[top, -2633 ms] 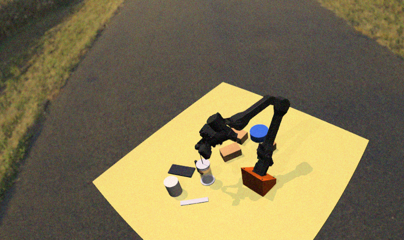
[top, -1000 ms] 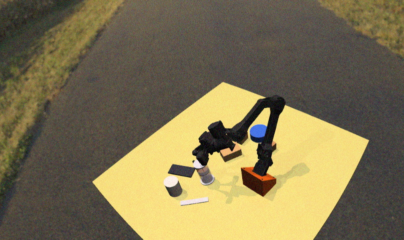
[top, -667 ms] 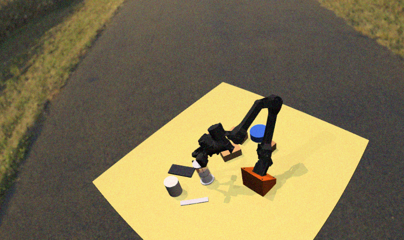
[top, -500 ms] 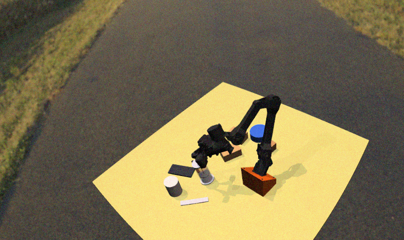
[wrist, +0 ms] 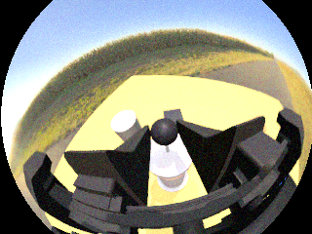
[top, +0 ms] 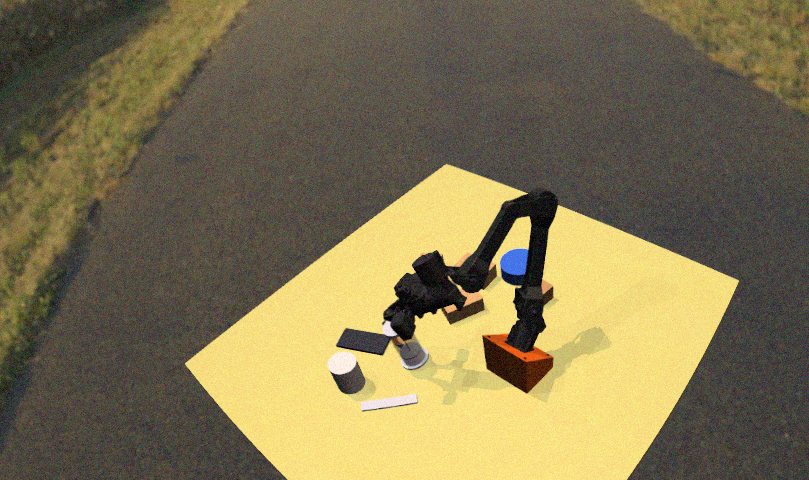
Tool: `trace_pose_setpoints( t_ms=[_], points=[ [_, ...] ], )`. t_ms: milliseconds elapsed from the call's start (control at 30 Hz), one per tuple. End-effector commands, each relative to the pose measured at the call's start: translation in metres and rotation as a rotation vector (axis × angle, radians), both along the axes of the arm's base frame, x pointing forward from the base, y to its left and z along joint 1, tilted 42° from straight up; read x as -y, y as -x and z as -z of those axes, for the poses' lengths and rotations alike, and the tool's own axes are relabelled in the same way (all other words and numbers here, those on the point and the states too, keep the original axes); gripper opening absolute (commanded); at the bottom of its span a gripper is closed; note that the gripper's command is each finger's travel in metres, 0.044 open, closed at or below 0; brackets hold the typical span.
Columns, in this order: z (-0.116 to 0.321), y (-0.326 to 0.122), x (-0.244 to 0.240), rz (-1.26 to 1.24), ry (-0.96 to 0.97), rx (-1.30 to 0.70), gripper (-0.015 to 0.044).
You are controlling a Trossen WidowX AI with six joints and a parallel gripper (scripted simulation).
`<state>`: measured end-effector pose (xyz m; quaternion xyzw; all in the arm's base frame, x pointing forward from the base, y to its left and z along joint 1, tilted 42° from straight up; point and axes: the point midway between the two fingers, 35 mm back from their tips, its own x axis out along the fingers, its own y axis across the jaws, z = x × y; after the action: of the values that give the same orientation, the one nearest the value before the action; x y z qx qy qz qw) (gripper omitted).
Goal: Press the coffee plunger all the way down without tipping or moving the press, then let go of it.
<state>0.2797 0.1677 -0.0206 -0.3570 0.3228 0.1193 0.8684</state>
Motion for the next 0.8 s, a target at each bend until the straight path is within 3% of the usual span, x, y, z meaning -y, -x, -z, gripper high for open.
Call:
trace_pose_setpoints(
  t_ms=[0,767],
  points=[
    [0.0112,0.0024,0.0104,0.012,0.048,-0.031,0.0123],
    [0.0125,-0.0001,0.0073,0.012,0.048,-0.031,0.0123]
  ],
)
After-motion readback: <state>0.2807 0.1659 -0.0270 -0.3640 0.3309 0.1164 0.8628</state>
